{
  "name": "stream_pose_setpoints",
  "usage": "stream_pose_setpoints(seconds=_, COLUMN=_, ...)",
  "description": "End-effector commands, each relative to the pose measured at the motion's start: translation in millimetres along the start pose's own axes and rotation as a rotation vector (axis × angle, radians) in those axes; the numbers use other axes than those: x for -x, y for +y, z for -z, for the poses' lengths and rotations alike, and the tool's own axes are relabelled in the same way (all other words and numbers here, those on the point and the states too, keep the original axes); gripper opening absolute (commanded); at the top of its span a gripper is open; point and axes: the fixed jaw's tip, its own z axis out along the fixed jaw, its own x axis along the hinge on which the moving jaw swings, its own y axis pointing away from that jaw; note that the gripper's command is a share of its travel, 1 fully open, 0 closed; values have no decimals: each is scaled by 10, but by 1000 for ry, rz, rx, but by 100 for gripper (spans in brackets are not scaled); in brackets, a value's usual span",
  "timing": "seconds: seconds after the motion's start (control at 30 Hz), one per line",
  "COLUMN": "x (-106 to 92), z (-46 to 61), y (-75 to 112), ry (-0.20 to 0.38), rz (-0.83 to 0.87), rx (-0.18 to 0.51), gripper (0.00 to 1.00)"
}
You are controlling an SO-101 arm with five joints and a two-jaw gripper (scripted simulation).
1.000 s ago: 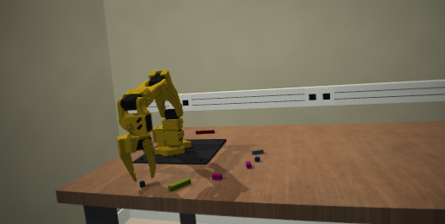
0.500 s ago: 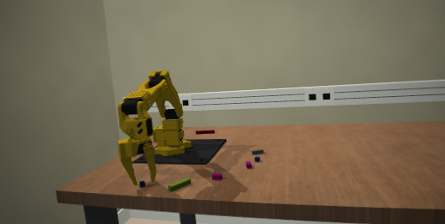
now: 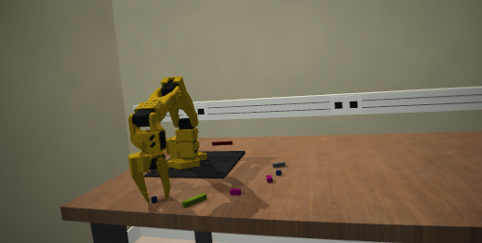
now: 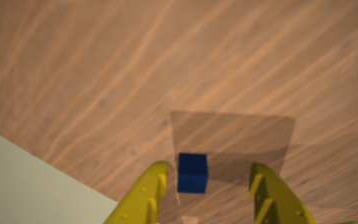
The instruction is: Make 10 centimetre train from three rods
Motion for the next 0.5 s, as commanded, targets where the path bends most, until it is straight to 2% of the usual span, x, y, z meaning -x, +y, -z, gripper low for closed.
stream_pose_setpoints(seconds=0.0, x=47, z=-62, y=-14, ry=-20, rz=3, rx=-17, gripper=19)
stream_pose_setpoints(seconds=0.47, x=47, z=-62, y=-14, ry=-20, rz=3, rx=-17, gripper=15)
